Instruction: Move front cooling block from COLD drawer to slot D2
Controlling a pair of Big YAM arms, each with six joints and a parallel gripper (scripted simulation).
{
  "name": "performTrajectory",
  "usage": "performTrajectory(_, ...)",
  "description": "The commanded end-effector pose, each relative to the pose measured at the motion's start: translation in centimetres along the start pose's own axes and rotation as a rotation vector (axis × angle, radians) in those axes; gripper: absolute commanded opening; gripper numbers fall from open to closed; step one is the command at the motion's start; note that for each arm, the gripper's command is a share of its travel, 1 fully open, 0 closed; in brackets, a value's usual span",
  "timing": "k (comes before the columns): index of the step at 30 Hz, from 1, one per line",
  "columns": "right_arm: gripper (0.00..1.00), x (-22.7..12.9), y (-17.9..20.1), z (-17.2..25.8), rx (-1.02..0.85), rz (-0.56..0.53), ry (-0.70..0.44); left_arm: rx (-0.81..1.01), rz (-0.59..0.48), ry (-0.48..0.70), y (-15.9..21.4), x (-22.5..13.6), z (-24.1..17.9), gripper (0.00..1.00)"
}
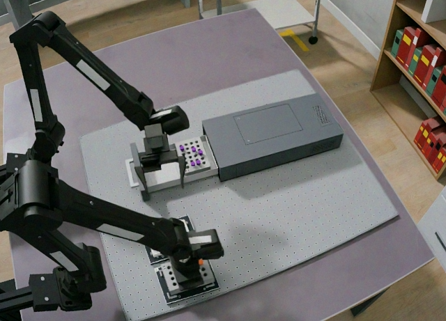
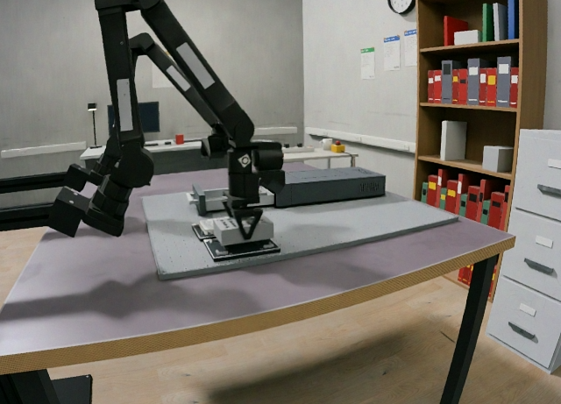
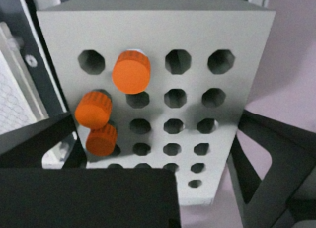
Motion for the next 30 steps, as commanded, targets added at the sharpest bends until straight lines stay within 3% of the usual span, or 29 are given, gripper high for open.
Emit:
performTrajectory(1, 0.84, -1.0, -0.6, 0.3, 0.004, -0.059, 0.001, 0.035, -0.018, -0.005, -1.0, 0.3, 1.1, 1.0)
performTrajectory(14, 0.84, -1.3, -1.1, 0.2, 0.004, -0.065, 0.002, 0.035, -0.018, -0.005, -1.0, 0.3, 1.1, 1.0)
performTrajectory(23, 0.84, 0.1, -2.4, 0.0, 0.001, 0.028, -0.009, 0.035, -0.018, -0.005, -1.0, 0.3, 1.1, 1.0)
performTrajectory(30, 0.84, -0.3, -2.5, 0.0, -0.005, 0.011, -0.008, 0.035, -0.018, -0.005, -1.0, 0.3, 1.1, 1.0)
Point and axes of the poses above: on each arm, the point where the finger pads meet when closed, its own x axis out along the fingers, its own z axis across the jaws, y = z × x, the point moved 10 cm from there along -x, back along the fingers, and after that the axes turned 8 degrees about -x, right-handed, at the moved point
